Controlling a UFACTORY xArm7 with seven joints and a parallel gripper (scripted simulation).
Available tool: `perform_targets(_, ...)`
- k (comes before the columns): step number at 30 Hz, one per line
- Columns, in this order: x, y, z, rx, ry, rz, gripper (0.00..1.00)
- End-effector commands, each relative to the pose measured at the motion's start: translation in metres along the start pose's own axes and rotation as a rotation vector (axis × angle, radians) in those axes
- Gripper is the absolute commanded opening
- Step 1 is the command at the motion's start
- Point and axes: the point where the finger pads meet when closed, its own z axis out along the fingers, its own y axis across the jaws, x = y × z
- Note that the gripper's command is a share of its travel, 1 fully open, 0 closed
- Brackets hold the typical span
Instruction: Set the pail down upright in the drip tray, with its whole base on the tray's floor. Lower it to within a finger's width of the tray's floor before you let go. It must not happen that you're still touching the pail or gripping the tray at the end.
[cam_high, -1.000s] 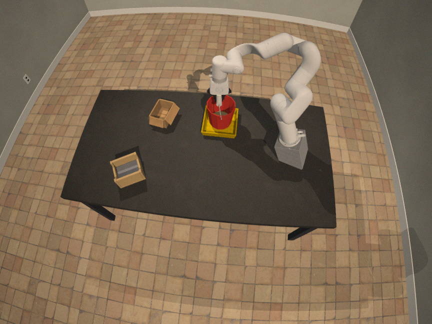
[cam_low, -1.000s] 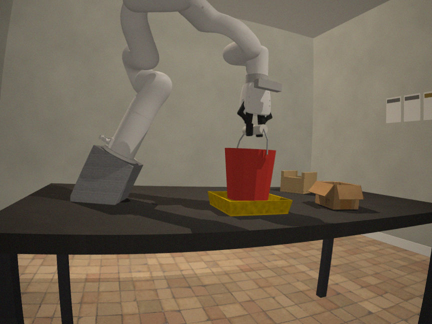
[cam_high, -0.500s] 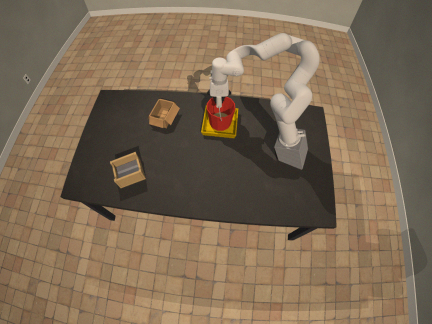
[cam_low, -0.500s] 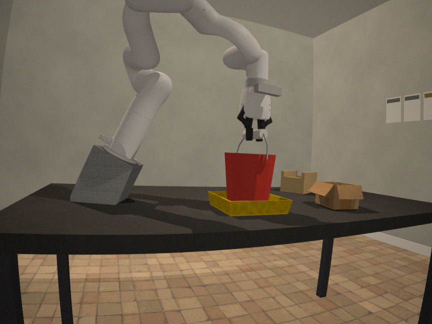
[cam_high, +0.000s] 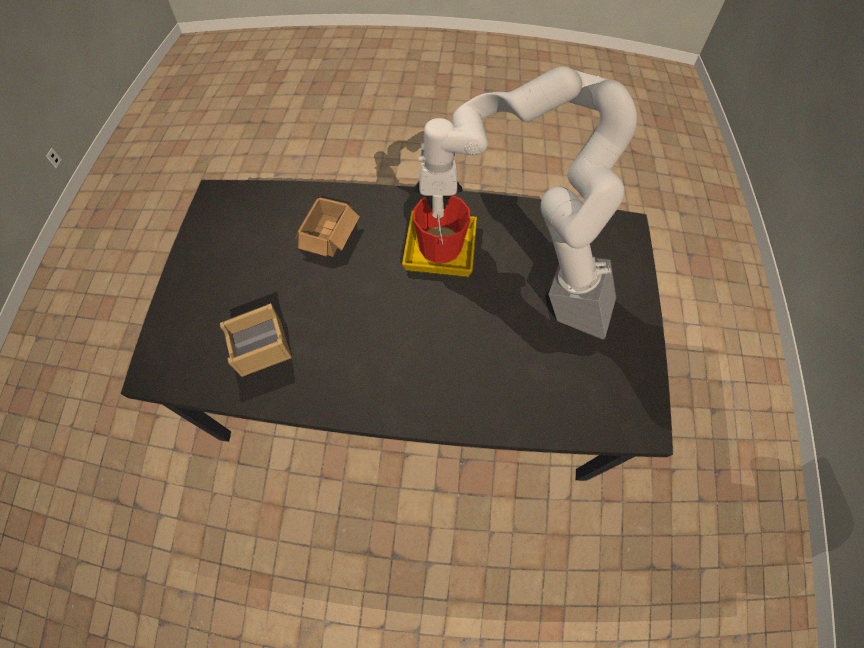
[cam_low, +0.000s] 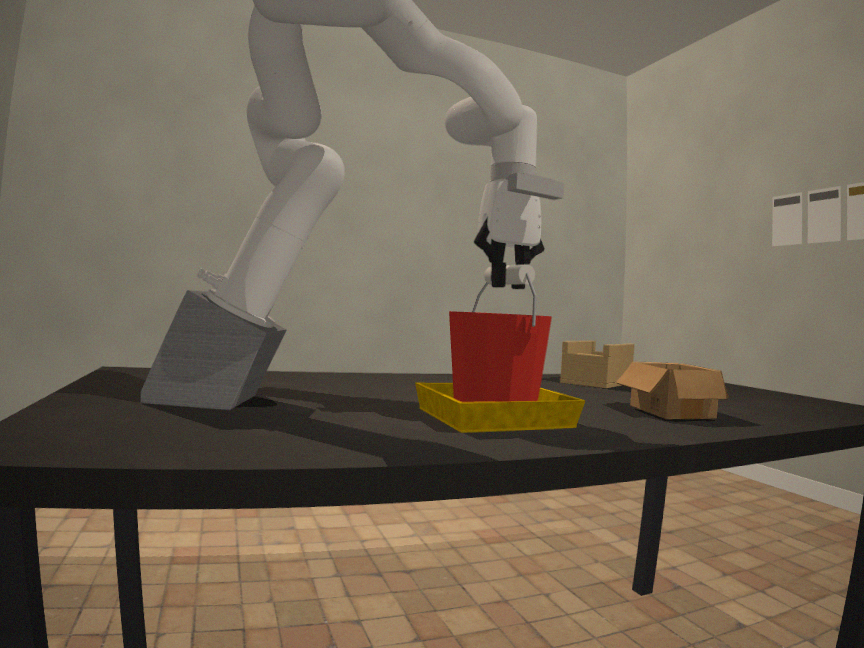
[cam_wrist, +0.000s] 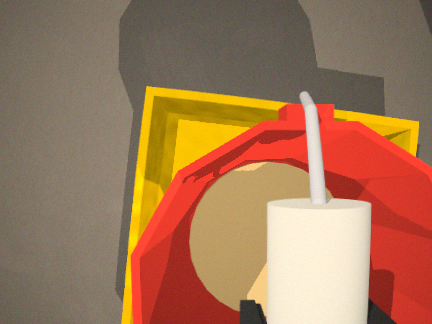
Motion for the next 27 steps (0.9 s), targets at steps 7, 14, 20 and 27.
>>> perform_targets(7,0.0006,-0.0012,0.0032,0.003,0.001,0.0,0.0)
perform_targets(14,0.0007,-0.0012,0.0042,0.003,0.001,0.0,0.0)
perform_targets(20,0.0007,-0.0012,0.0047,0.003,0.001,0.0,0.0)
perform_targets(27,0.0007,-0.0012,0.0047,0.003,0.001,0.0,0.0)
